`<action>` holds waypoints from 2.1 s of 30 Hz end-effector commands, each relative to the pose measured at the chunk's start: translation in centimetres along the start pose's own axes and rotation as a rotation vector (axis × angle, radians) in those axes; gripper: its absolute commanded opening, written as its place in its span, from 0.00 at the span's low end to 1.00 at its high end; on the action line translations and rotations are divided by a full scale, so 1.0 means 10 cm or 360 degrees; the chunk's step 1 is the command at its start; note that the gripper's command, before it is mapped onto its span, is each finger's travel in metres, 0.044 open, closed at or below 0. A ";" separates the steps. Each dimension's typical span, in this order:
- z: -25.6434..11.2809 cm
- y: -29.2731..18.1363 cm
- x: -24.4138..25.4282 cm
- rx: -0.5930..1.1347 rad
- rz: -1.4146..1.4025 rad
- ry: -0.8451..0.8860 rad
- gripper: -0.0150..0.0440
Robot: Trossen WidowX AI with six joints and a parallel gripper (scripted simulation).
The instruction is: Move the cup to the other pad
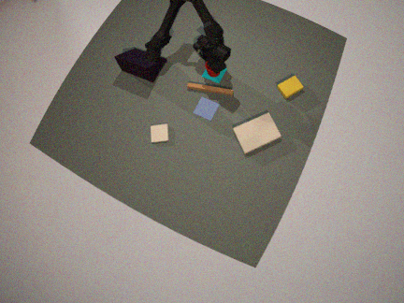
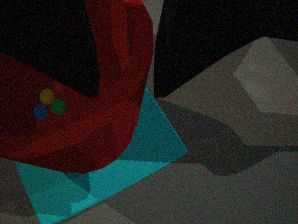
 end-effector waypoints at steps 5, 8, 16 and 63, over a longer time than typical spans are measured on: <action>-0.02 0.00 0.00 0.0001 -0.0002 0.0001 0.47; -0.06 0.00 -0.01 0.0001 -0.0001 0.0000 0.47; -0.16 0.00 -0.01 0.0002 0.0001 0.0001 0.47; -0.71 0.02 -0.03 -0.0003 0.0012 0.0000 1.00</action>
Point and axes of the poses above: the point midway between the two fingers, 35 mm back from their tips, its own z axis out along the fingers, its own x axis across the jaws, y = z × x, the point moved 5 cm from there along -z, back along the fingers, and after that the axes turned 4 degrees about z, right-handed, at the moved point
